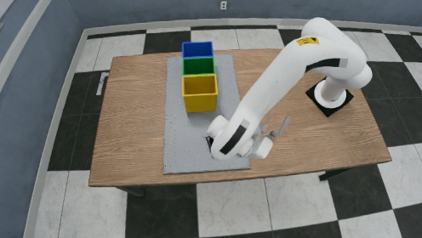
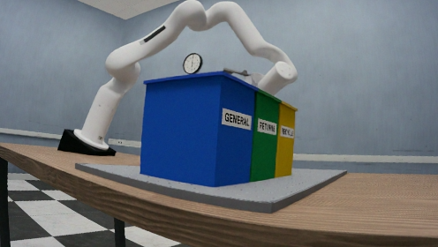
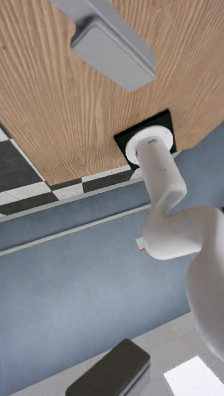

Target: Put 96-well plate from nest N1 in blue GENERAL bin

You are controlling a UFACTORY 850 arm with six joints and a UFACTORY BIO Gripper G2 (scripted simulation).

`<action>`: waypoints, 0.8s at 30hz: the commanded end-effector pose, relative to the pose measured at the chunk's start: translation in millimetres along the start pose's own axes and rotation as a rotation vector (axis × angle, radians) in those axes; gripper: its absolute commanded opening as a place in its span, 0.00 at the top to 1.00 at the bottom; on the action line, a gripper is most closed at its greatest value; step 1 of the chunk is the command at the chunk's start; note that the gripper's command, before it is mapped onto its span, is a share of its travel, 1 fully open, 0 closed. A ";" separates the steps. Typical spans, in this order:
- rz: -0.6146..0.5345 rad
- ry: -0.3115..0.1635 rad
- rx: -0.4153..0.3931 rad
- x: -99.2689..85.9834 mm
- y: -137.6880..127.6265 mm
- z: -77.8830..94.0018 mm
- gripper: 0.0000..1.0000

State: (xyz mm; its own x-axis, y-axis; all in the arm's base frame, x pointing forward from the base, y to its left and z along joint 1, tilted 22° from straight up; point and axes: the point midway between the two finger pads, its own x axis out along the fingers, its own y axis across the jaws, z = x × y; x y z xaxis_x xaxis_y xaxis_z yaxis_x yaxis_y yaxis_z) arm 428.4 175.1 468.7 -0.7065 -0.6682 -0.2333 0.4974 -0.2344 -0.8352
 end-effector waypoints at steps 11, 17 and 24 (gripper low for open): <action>0.002 0.001 0.001 -0.4 -0.8 0.6 0.00; 0.002 0.001 0.001 -0.4 -0.8 0.6 0.00; 0.104 0.028 0.053 8.8 19.9 8.6 0.63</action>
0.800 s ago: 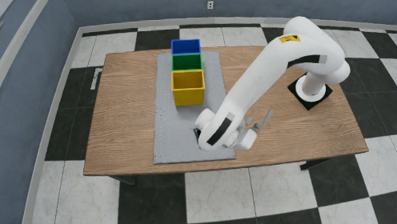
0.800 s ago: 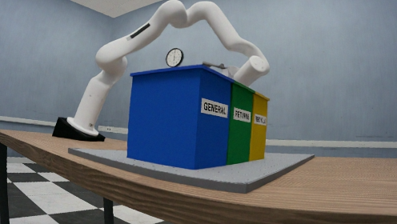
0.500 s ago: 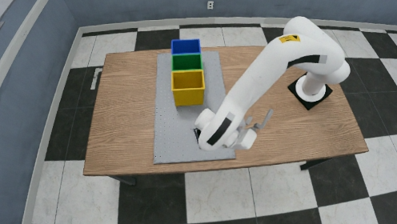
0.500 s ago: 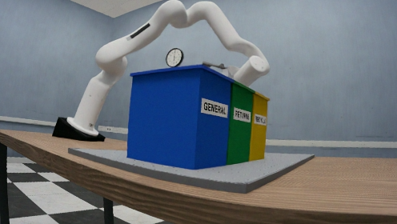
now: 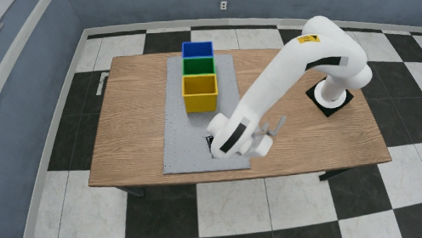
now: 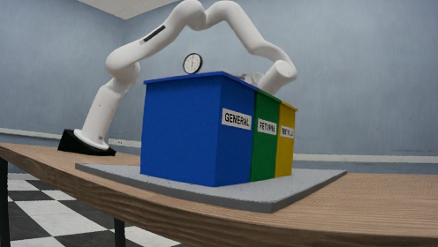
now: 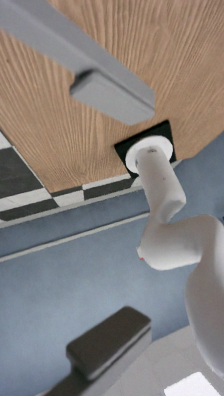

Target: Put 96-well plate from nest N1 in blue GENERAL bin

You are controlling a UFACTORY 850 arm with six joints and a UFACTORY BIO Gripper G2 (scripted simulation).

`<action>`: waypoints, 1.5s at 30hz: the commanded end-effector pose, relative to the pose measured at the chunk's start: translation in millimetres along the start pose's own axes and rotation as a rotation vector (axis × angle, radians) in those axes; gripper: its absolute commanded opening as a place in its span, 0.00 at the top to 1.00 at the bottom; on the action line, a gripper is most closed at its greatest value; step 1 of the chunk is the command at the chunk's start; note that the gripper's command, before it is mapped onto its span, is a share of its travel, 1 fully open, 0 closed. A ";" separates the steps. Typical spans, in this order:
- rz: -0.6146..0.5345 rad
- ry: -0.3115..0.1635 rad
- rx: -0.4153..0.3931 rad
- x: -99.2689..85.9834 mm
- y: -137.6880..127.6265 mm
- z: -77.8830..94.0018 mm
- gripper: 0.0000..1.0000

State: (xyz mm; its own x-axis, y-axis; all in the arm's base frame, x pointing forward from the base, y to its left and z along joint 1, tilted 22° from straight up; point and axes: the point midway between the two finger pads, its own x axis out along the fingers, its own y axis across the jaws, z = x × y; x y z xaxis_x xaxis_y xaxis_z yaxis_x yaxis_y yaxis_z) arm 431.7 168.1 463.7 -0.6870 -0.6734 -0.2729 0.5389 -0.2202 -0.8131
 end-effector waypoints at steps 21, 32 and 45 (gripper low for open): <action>0.313 0.057 0.173 33.6 73.9 32.5 0.63; 0.452 0.056 0.257 46.3 104.1 52.5 0.63; 0.618 0.033 0.358 59.3 123.6 81.6 0.63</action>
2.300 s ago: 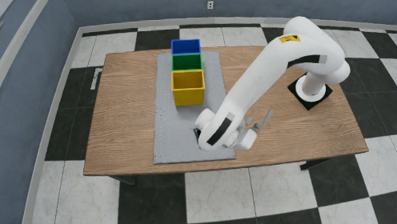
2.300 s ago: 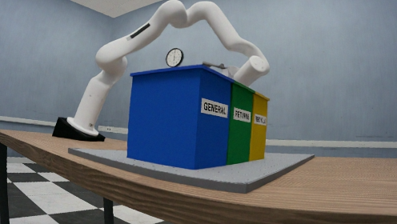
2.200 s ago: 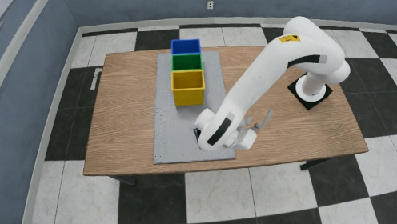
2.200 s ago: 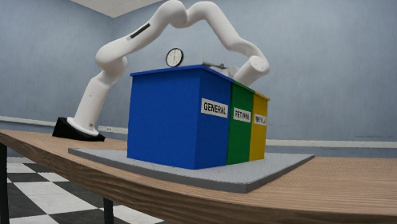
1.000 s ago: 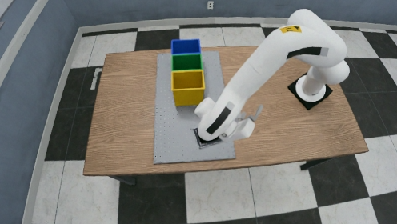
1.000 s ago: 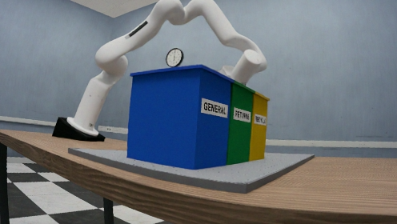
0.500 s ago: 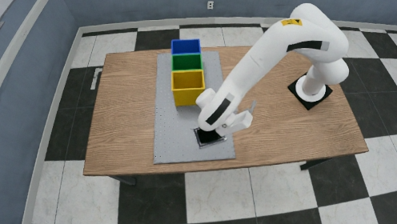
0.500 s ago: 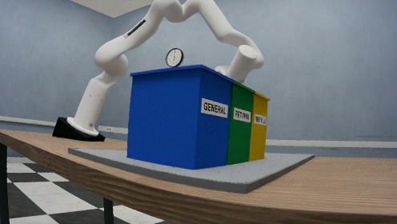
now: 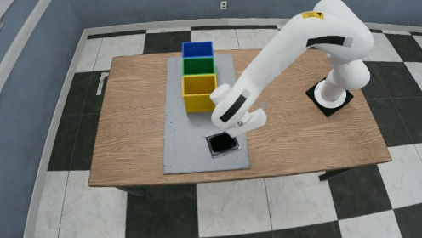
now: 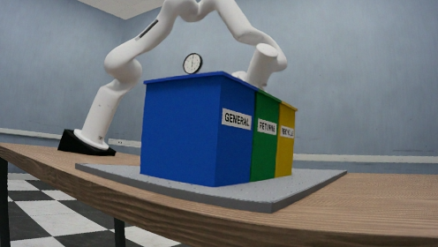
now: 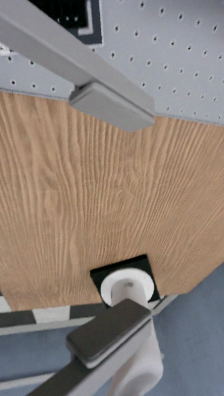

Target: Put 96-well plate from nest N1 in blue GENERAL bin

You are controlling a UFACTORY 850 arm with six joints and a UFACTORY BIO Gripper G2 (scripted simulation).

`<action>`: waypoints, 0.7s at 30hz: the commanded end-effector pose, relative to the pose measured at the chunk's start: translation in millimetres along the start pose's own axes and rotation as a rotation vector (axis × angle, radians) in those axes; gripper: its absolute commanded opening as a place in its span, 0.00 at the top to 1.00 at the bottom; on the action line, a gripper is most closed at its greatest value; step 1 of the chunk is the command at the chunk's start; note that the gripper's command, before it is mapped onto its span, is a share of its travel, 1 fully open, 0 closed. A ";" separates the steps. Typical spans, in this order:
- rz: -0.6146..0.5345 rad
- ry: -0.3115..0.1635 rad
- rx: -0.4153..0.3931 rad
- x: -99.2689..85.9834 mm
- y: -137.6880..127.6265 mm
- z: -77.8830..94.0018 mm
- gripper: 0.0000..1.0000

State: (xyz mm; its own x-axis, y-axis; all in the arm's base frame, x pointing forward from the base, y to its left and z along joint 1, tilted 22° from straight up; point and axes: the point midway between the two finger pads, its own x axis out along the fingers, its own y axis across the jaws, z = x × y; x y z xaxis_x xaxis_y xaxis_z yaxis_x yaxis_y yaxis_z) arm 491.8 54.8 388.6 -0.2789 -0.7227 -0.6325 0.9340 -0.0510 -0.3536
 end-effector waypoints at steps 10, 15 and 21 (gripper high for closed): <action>0.208 -0.040 0.105 25.2 20.4 36.8 0.63; 0.249 -0.052 0.125 31.2 25.4 45.8 0.63; 0.350 -0.087 0.168 41.7 34.8 62.3 0.63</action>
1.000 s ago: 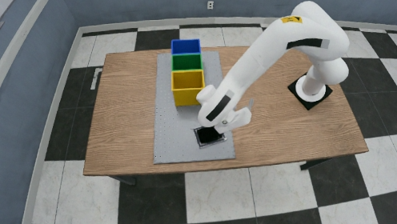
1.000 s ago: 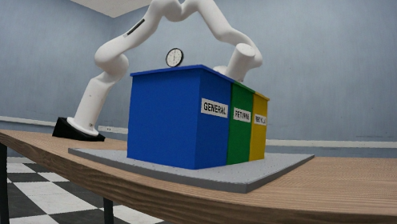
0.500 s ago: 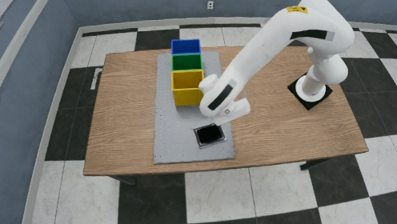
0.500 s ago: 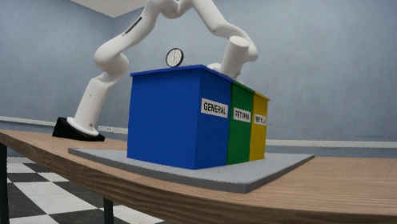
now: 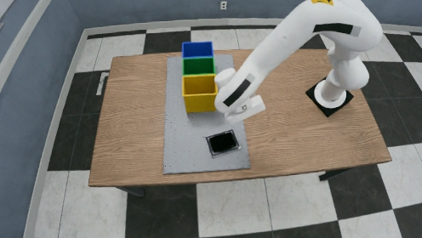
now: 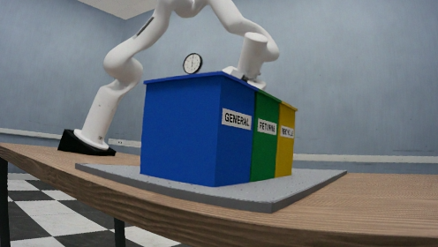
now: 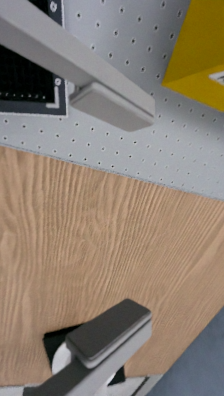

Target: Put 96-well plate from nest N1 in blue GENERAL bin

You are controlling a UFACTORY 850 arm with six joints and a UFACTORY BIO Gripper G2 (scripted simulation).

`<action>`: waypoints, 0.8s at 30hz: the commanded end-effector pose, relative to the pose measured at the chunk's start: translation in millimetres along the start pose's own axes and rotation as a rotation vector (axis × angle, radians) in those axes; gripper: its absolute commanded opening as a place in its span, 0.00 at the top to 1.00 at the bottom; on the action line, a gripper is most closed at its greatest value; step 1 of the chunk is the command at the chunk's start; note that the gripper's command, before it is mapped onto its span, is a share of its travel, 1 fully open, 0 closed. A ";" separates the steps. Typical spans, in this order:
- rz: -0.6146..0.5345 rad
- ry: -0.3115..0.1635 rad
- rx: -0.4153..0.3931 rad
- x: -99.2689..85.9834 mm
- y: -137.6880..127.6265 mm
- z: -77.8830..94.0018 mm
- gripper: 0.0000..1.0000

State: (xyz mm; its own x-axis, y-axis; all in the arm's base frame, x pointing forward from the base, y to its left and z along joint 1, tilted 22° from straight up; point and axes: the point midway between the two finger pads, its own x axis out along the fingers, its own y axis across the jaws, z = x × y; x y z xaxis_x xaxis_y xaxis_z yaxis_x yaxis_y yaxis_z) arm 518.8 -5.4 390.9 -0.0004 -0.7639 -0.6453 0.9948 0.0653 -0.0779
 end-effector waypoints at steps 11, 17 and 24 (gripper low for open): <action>0.218 -0.078 0.085 30.4 18.9 33.3 0.63; 0.332 -0.130 0.118 46.0 28.5 50.0 0.63; 0.433 -0.180 0.141 57.8 35.9 62.5 0.63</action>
State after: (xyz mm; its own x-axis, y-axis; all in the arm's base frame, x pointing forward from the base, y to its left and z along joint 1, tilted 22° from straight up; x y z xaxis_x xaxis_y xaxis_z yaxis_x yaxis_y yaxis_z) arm 553.0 -73.9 396.6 0.3470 -0.7912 -0.5035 0.9371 0.2707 0.2205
